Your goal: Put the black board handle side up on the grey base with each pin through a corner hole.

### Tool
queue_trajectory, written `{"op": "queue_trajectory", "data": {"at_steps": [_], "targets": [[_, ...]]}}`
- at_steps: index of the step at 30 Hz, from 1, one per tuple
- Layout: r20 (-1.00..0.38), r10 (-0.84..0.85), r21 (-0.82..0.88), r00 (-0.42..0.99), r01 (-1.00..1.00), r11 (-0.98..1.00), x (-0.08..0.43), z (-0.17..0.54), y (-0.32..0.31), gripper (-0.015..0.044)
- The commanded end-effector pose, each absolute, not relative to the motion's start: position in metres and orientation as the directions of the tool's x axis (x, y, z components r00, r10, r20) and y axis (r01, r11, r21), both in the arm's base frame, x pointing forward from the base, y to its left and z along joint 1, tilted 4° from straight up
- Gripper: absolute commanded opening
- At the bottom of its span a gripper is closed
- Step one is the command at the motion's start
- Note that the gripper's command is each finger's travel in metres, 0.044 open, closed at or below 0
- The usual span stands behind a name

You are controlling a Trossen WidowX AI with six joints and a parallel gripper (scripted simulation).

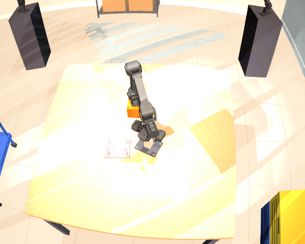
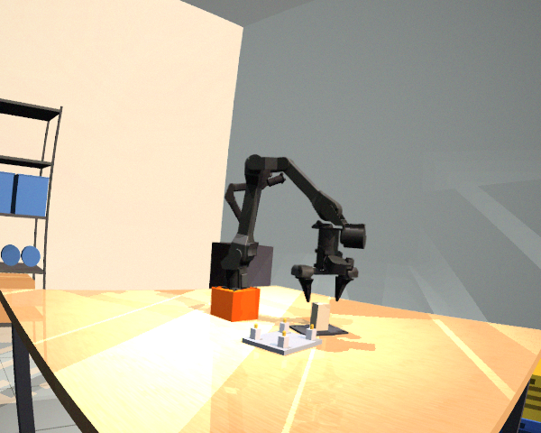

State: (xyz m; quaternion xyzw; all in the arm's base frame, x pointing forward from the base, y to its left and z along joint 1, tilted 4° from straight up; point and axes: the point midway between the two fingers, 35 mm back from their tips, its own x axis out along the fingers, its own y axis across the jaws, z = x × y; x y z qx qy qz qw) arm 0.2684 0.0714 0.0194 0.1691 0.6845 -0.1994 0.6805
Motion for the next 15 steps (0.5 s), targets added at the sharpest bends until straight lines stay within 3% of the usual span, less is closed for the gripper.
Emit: {"op": "queue_trajectory", "data": {"at_steps": [1,15], "targets": [[-0.999,-0.045,-0.050,-0.023,0.505,0.862,0.267,0.012,0.070,0.0440],[-0.999,-0.045,-0.051,-0.023,0.505,0.862,0.267,-0.010,0.069,0.0440]]}}
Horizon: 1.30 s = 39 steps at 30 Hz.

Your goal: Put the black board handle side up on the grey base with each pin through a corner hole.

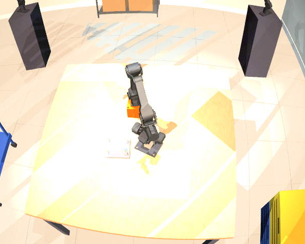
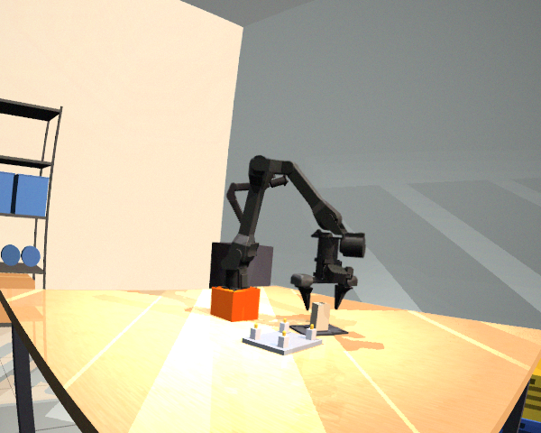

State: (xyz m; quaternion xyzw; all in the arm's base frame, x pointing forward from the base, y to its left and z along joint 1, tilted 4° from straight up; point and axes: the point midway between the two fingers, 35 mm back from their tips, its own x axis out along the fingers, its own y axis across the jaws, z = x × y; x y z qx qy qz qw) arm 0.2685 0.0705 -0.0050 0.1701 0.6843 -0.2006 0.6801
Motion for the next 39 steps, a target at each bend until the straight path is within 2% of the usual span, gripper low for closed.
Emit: {"op": "queue_trajectory", "data": {"at_steps": [1,17,27,34,39], "targets": [[-0.999,-0.045,-0.051,-0.023,0.505,0.862,0.266,-0.012,0.069,0.0440],[-0.999,-0.045,-0.051,-0.023,0.505,0.862,0.264,-0.034,0.067,0.0440],[-0.999,-0.045,-0.051,-0.023,0.505,0.862,0.264,-0.034,0.067,0.0177],[-0.999,-0.045,-0.051,-0.023,0.505,0.862,0.264,-0.034,0.067,0.0131],[-0.999,-0.045,-0.051,-0.023,0.505,0.862,0.265,-0.029,0.068,0.0000]]}}
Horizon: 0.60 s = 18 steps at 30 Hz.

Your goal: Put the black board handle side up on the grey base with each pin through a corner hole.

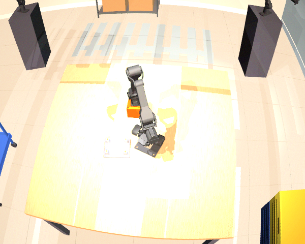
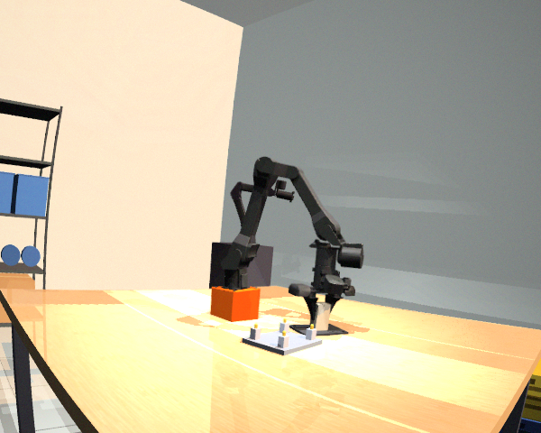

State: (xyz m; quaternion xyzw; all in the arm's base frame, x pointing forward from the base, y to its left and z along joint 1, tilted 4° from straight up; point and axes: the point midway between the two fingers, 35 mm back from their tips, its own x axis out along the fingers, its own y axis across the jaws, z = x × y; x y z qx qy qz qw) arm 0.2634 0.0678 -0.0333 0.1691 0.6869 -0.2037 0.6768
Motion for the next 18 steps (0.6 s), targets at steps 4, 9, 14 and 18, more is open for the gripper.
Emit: {"op": "queue_trajectory", "data": {"at_steps": [4,9,14,18], "targets": [[-0.999,-0.045,-0.051,-0.023,0.505,0.862,0.267,-0.019,0.069,0.0000],[-0.999,-0.045,-0.050,-0.023,0.505,0.862,0.268,-0.007,0.070,0.0000],[-0.999,-0.045,-0.050,-0.022,0.505,0.862,0.269,0.005,0.071,0.0000],[-0.999,-0.045,-0.050,-0.022,0.505,0.862,0.270,0.015,0.071,0.0000]]}}
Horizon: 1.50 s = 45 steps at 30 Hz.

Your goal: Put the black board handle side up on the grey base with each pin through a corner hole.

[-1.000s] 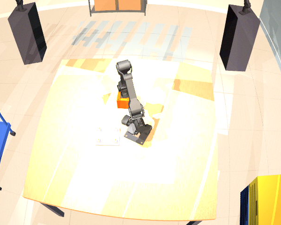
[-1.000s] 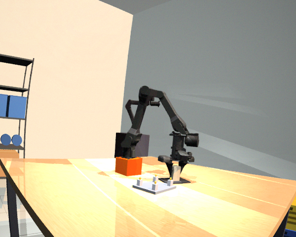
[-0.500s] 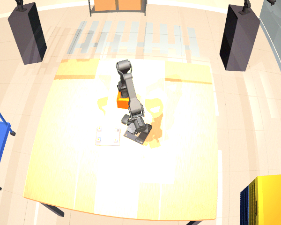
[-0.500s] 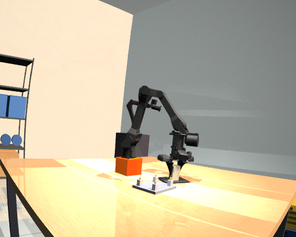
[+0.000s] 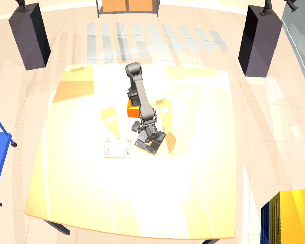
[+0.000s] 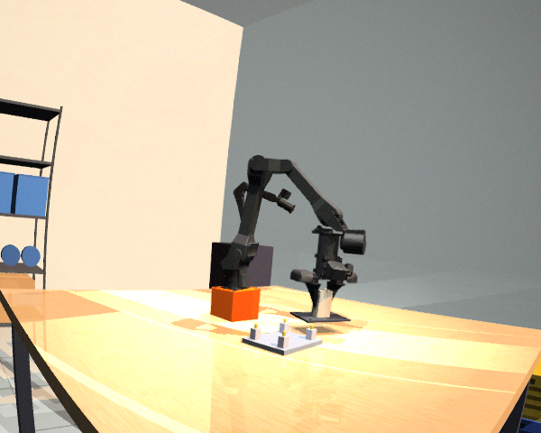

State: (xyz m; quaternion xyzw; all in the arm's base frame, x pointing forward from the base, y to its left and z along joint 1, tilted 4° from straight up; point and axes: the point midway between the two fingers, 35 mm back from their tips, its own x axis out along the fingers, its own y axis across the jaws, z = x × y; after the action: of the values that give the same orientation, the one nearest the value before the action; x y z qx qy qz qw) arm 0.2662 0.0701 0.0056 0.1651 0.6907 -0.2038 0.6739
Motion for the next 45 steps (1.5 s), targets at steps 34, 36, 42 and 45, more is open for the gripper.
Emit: {"op": "queue_trajectory", "data": {"at_steps": [34,36,42,45], "targets": [[-0.999,-0.046,-0.050,-0.020,0.425,0.904,0.279,0.059,0.039,0.0000],[-0.999,-0.047,-0.051,-0.020,0.414,0.909,0.281,0.060,0.034,0.0000],[-0.999,-0.048,-0.051,-0.019,0.379,0.924,0.284,0.060,0.019,0.0000],[-0.999,-0.048,-0.052,-0.019,0.362,0.931,0.286,0.061,0.012,0.0000]]}}
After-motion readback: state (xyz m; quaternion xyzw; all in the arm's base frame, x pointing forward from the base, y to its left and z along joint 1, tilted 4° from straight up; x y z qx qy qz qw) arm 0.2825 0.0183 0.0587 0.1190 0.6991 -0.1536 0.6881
